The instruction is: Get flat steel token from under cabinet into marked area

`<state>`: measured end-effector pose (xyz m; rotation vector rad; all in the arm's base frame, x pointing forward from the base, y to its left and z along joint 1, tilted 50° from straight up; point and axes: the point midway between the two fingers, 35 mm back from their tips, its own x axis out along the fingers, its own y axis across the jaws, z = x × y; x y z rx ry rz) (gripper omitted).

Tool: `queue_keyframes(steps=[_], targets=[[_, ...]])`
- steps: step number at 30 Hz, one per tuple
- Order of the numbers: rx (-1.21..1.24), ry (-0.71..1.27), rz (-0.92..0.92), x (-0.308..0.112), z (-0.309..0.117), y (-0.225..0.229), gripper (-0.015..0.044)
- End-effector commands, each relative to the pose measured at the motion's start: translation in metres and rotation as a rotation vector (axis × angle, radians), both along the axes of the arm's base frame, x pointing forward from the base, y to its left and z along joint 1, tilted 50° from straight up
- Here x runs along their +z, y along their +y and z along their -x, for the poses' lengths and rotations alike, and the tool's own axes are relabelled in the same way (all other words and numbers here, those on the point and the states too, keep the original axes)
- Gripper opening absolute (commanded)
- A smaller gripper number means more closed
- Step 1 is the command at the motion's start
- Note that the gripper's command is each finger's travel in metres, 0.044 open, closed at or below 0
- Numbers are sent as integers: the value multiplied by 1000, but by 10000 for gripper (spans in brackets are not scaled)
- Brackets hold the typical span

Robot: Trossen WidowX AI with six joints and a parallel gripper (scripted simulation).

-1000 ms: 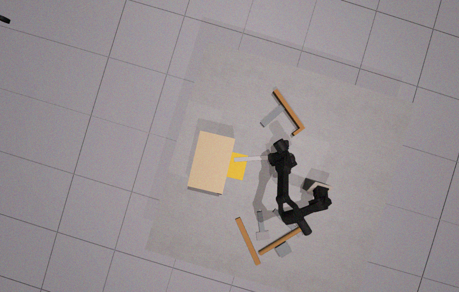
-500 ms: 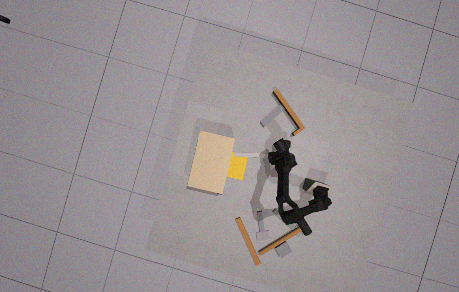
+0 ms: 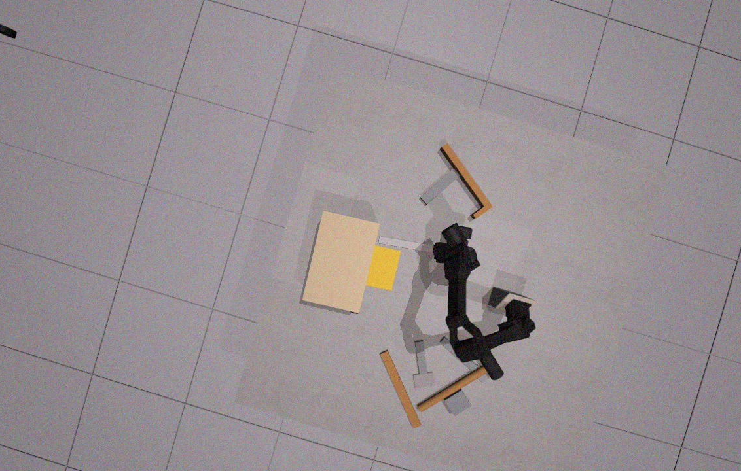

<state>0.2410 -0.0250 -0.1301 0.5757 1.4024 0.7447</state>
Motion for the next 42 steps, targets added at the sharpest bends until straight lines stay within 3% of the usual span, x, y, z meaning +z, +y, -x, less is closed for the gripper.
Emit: queue_keyframes(steps=[1,42], targets=[[-32,28,-2,0,0,-2,0],[-247,275,-7,-1,0,-2,0]])
